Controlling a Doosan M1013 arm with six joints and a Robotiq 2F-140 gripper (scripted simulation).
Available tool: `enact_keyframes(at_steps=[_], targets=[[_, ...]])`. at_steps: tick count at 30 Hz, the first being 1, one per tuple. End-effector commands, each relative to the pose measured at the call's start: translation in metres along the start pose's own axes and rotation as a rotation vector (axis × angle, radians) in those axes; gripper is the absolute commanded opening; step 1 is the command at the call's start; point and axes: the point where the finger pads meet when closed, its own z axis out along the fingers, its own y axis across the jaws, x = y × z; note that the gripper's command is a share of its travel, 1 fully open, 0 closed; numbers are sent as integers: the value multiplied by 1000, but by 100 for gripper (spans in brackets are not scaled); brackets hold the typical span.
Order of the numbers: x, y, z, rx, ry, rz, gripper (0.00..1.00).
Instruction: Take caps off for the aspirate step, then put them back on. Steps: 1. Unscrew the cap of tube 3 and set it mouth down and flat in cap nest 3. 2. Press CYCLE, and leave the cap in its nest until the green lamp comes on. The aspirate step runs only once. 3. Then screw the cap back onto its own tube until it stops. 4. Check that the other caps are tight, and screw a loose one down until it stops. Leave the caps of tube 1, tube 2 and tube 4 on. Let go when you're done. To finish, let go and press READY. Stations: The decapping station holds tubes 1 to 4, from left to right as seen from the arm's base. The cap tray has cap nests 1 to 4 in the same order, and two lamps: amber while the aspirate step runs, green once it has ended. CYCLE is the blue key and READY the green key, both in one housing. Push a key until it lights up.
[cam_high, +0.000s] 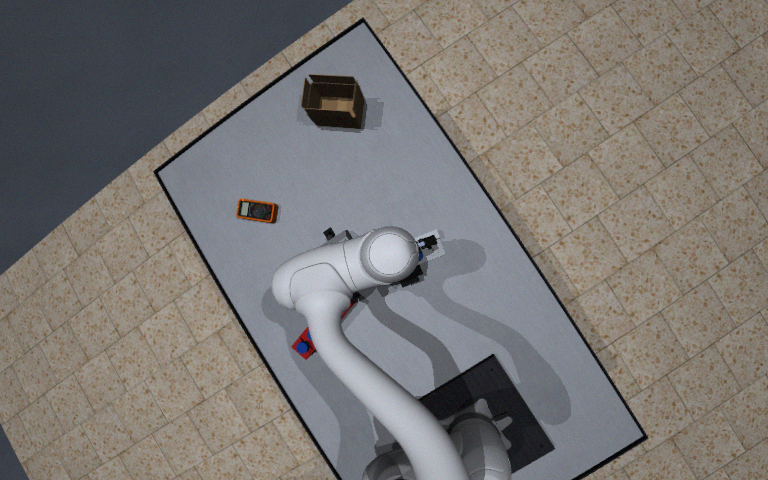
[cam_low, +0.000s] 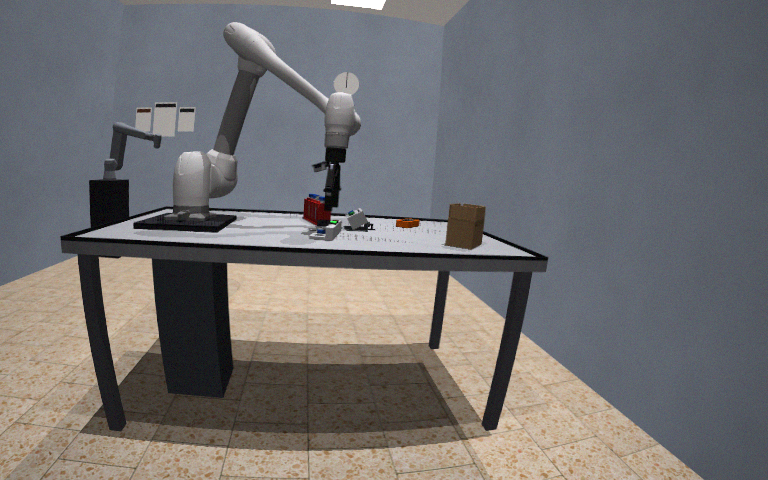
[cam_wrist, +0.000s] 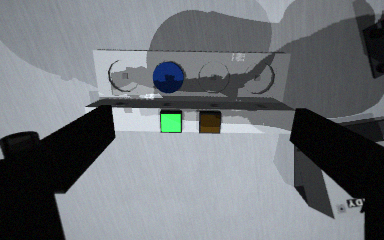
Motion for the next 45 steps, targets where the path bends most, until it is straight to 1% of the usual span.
enact_keyframes(at_steps=[1,11,12,21,22,30,41,44,45], targets=[[-1,0,-2,-1,-6,1,100],[-1,0,-2,-1,-6,1,100],[1,-5,-12,-3,-7,0,36],[21,-35,-78,-1,-9,-1,36],[23,-37,-83,-1,-9,-1,36],[24,-36,-80,-1,-6,1,36],[26,-36,-82,-2,-5,0,36],[24,-36,-80,-1,-6,1,36],[25,-36,-72,-2,-4,-1,36]])
